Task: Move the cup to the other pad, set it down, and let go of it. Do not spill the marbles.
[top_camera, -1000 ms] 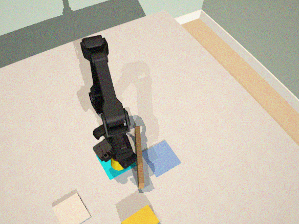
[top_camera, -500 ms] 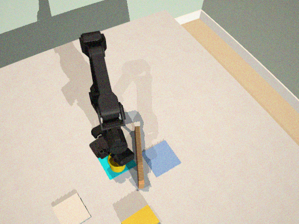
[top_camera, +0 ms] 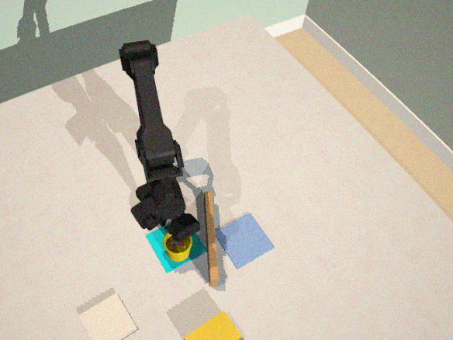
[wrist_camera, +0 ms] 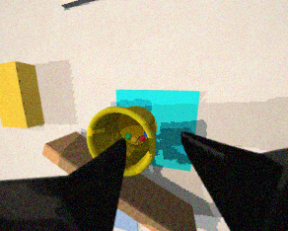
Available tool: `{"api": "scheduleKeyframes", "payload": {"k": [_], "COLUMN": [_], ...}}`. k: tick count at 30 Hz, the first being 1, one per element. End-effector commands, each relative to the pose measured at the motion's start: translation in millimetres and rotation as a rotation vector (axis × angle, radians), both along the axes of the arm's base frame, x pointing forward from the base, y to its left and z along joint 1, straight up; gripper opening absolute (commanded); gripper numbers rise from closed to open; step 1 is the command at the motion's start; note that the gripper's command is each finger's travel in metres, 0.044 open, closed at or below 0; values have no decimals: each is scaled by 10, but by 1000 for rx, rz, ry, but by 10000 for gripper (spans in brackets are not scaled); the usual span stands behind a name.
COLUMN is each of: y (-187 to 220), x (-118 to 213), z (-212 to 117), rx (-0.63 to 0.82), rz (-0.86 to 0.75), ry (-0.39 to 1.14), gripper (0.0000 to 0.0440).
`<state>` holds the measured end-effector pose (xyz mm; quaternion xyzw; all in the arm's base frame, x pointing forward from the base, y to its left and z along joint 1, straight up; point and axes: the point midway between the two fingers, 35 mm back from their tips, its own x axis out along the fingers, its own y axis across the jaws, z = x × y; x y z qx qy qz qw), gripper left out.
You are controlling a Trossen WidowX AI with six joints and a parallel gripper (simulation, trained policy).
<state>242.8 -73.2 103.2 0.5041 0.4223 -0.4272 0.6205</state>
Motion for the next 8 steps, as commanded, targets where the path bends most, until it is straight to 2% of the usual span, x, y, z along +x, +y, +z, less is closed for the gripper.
{"api": "scheduleKeyframes", "payload": {"k": [1, 4, 8], "y": [5, -8, -36], "x": [-38, -50, -58], "z": [71, 156, 299], "rx": [7, 3, -6], "rz": [-10, -17, -24], "ry": [-22, -46, -84], "gripper": [272, 288, 332]}}
